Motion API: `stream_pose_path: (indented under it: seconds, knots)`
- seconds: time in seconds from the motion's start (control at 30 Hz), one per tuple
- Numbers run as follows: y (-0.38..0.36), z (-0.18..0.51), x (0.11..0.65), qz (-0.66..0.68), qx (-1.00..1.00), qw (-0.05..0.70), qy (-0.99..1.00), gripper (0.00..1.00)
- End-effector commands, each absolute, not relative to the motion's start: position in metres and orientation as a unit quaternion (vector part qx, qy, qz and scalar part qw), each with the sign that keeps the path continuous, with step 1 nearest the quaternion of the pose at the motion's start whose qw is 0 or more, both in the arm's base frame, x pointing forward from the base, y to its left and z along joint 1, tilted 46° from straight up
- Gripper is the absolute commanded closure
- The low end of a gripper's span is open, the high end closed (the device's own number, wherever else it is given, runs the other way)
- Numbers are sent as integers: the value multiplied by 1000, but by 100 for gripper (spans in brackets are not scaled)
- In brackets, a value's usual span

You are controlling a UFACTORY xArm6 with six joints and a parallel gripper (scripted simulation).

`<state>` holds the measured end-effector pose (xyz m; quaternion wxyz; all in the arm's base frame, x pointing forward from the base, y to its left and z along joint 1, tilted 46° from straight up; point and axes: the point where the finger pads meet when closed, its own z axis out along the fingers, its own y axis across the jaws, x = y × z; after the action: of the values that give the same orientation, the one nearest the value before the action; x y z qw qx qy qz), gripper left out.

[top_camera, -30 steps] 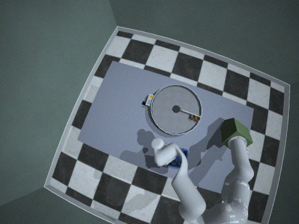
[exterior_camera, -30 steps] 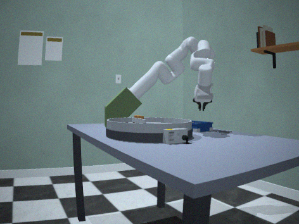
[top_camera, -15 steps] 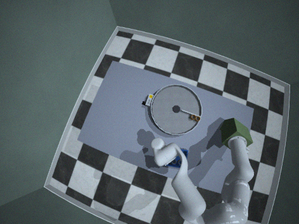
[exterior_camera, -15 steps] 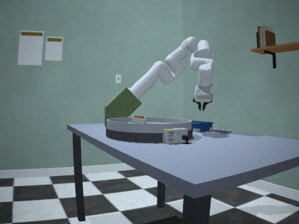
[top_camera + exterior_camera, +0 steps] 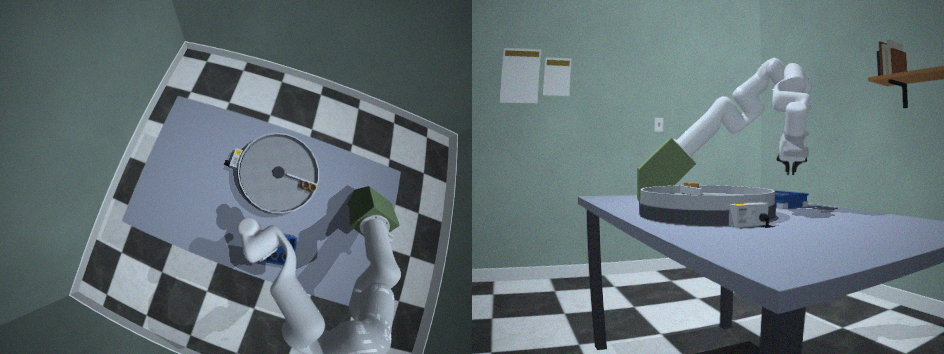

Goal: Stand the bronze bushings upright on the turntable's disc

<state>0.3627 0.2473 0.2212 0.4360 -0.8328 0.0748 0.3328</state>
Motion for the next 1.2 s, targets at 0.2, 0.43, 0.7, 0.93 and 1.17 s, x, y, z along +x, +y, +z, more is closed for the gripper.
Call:
stream_pose_path:
  seconds: [0.2, 0.43, 0.7, 0.93, 1.17]
  knots:
    - [247, 222, 363, 332, -833, 436, 75, 84]
    - [251, 218, 364, 332, -833, 436, 75, 84]
    - [276, 194, 369, 332, -833, 436, 75, 84]
    - [291, 178, 371, 332, -833, 436, 75, 84]
    - [293, 177, 372, 332, -833, 436, 75, 84]
